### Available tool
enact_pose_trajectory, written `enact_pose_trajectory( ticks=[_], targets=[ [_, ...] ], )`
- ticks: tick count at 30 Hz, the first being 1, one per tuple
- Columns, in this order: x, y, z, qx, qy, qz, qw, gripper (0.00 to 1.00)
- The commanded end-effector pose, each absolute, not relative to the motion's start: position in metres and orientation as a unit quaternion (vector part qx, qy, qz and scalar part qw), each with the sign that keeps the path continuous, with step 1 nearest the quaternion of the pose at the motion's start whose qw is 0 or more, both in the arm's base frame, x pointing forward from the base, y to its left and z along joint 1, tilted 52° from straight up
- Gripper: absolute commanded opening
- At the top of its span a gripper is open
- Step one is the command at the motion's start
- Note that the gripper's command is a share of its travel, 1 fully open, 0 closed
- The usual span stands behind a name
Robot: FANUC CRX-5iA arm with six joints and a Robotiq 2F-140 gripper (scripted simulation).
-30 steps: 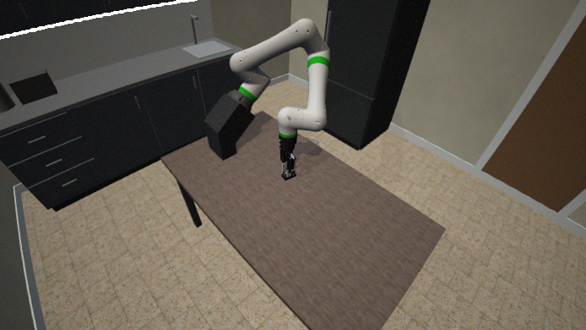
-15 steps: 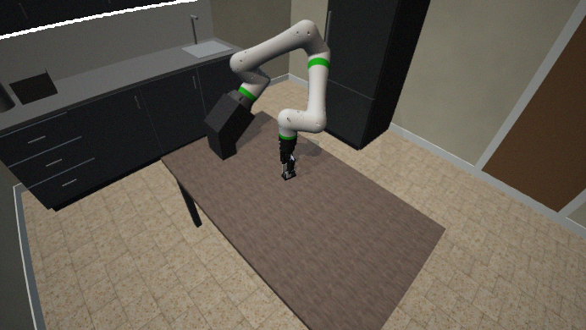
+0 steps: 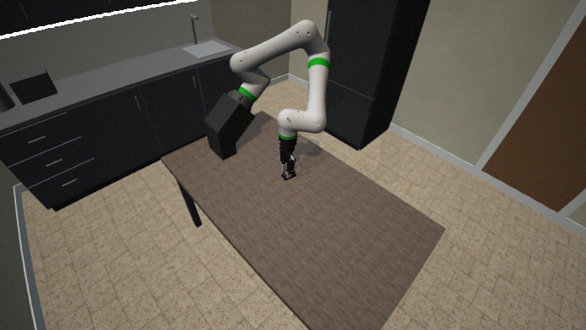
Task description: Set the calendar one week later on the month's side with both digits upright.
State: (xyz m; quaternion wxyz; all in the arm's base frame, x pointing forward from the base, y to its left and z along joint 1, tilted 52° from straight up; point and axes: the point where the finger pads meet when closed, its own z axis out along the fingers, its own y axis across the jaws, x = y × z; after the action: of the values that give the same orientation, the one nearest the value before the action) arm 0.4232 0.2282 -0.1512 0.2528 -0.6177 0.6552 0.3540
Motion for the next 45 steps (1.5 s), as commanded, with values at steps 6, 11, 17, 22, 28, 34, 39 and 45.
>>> enact_pose_trajectory(
  ticks=[6,11,17,22,28,34,39,45],
  targets=[
    [0.4233,0.2279,-0.1512,-0.618,0.655,0.354,0.253,0.28],
    [0.4233,0.2279,-0.1512,-0.618,0.655,0.354,0.253,0.28],
    [0.4233,0.2279,-0.1512,-0.618,0.655,0.354,0.253,0.16],
    [0.4233,0.2279,-0.1512,-0.618,0.655,0.354,0.253,0.16],
    [0.4233,0.2279,-0.1512,-0.618,0.655,0.354,0.253,0.16],
    [0.4233,0.2279,-0.1512,-0.618,0.655,0.354,0.253,0.16],
    [0.4233,0.2279,-0.1512,-0.618,0.655,0.354,0.253,0.16],
    [0.4233,0.2279,-0.1512,-0.618,0.655,0.354,0.253,0.16]
  ],
)
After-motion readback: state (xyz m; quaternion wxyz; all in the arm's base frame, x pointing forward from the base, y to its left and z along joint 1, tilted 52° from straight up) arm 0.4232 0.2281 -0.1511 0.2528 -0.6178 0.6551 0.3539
